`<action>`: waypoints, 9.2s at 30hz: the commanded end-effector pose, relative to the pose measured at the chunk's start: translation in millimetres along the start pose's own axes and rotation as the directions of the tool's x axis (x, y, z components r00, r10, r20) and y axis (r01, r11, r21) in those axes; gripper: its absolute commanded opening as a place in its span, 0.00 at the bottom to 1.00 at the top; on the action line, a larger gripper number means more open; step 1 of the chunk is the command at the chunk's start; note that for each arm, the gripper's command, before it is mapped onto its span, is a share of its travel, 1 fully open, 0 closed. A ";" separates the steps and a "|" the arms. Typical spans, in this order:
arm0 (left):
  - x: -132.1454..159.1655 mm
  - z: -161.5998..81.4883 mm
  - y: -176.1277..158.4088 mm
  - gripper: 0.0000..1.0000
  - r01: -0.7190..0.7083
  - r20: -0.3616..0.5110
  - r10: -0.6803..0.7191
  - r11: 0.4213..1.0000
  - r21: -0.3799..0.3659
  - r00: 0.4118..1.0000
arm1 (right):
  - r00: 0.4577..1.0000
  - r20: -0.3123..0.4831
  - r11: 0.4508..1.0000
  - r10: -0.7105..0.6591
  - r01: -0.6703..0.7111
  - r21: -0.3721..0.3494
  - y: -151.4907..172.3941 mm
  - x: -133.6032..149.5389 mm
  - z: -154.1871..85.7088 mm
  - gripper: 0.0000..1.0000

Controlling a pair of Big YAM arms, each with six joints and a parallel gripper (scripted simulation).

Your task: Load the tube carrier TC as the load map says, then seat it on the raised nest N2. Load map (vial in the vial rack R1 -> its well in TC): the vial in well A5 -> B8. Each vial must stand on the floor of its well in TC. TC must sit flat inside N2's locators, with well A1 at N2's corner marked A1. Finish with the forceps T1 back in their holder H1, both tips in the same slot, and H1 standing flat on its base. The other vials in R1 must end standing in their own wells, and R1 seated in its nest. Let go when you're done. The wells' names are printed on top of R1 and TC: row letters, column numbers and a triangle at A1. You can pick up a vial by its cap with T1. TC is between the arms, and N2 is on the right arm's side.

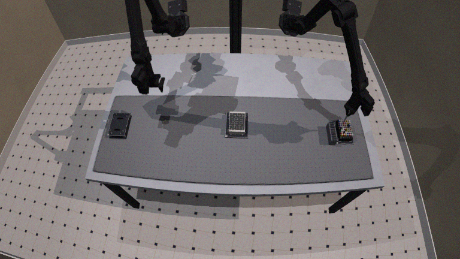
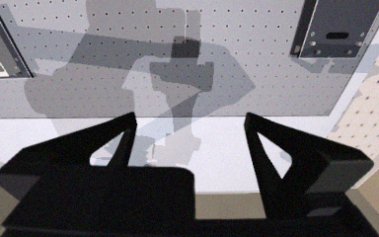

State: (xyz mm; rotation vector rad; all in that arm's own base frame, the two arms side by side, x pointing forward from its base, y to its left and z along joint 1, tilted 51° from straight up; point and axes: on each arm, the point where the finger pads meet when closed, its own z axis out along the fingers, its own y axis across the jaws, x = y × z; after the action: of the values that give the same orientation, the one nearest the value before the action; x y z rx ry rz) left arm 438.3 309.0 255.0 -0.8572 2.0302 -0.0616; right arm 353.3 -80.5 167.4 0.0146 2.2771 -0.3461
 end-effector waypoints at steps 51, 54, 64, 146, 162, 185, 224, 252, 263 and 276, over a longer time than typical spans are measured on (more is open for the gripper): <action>-13.4 14.2 -6.0 0.11 -0.002 0.031 0.001 1.000 0.009 1.000 | 1.000 0.017 1.000 -0.013 0.013 0.001 -1.3 -7.7 -2.9 1.00; -10.4 17.2 -6.0 0.11 0.001 0.019 -0.001 1.000 0.008 1.000 | 1.000 0.017 1.000 -0.013 0.013 0.001 -1.3 -7.7 -2.9 1.00; -11.6 19.5 -6.6 0.11 -0.001 0.022 0.001 1.000 0.009 1.000 | 1.000 0.017 1.000 -0.013 0.013 0.001 -1.3 -7.7 -2.9 1.00; -14.6 33.8 -7.3 0.11 -0.003 0.036 0.003 1.000 0.010 0.999 | 1.000 0.017 1.000 -0.013 0.013 0.001 -1.3 -7.7 -2.9 1.00; -6.7 36.5 -5.1 0.11 0.003 0.011 -0.003 1.000 0.004 1.000 | 1.000 0.017 1.000 -0.013 0.013 0.001 -1.3 -7.7 -2.9 1.00; -6.5 36.5 -5.0 0.09 0.004 0.010 -0.004 1.000 0.004 1.000 | 1.000 0.017 1.000 -0.013 0.013 0.001 -1.3 -7.7 -2.9 1.00; -5.8 -6.0 4.2 0.09 -0.006 0.023 0.006 1.000 -0.014 1.000 | 1.000 0.017 1.000 -0.013 0.013 0.001 -1.3 -7.7 -2.9 1.00; 12.7 -18.1 8.7 0.09 0.009 -0.042 -0.010 1.000 -0.024 0.999 | 1.000 0.017 1.000 -0.013 0.013 0.001 -1.3 -7.7 -2.9 1.00; -1.1 -28.8 -12.1 0.09 0.006 0.018 -0.006 1.000 0.006 1.000 | 1.000 0.017 1.000 -0.013 0.013 0.001 -1.3 -7.7 -2.9 1.00; 11.5 -30.1 -24.0 0.09 0.004 0.018 -0.004 1.000 0.000 1.000 | 1.000 0.017 1.000 -0.013 0.013 0.001 -1.3 -7.7 -2.9 1.00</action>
State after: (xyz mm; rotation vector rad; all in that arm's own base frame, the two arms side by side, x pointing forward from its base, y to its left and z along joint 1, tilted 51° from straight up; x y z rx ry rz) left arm 423.4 284.2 262.7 -0.8690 2.0392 -0.0528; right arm 353.3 -80.5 167.4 0.0146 2.2771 -0.3461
